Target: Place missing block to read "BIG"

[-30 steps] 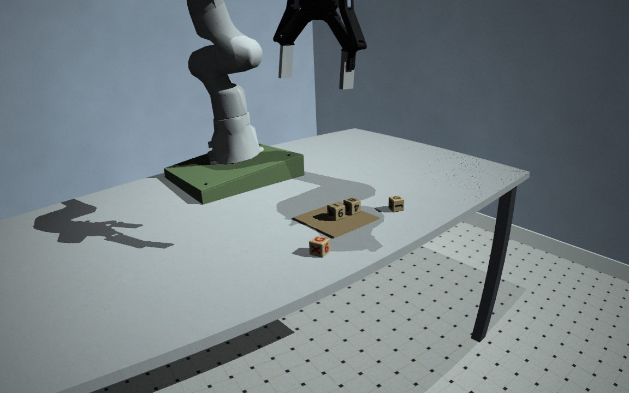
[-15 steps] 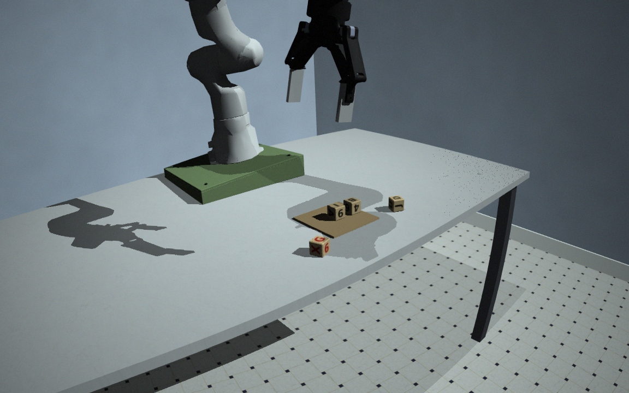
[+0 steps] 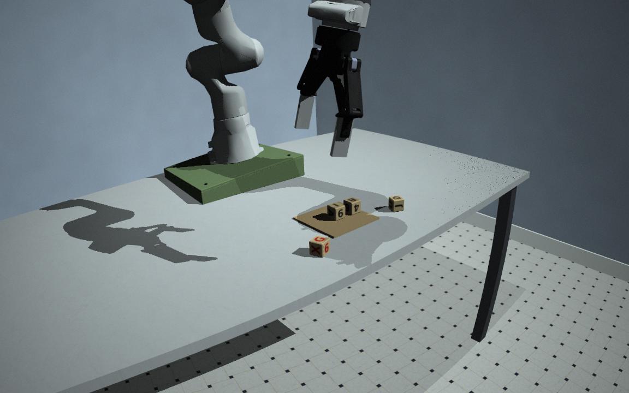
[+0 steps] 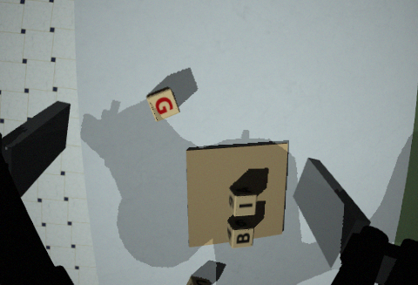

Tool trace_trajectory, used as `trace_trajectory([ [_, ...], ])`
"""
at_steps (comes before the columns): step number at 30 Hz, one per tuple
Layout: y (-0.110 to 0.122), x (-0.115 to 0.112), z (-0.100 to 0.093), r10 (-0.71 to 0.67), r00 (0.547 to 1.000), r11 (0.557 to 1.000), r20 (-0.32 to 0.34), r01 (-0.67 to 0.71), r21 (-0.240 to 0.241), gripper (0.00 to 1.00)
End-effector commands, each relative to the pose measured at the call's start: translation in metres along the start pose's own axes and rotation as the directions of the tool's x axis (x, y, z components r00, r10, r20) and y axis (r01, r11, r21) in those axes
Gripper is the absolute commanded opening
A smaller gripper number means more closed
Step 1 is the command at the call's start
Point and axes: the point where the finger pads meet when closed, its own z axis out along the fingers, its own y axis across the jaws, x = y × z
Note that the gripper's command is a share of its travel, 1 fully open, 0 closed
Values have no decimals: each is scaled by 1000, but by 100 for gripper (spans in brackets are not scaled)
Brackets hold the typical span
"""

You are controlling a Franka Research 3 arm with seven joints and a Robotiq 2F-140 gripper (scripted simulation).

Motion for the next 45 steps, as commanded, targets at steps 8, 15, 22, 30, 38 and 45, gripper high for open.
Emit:
trace_trajectory([
  [8,-9,-6,30,200,979,980,-30,-200,5,100],
  [15,-14,-11,63,305,950,952,-63,-305,7,100],
  [22,-17,-16,89,385,919,923,-89,-386,14,100],
  [30,-18,-21,120,471,874,881,-116,-472,27,100],
  [38,-18,-24,140,527,839,849,-133,-527,40,100],
  [45,-18,-24,141,527,839,849,-133,-527,40,100],
])
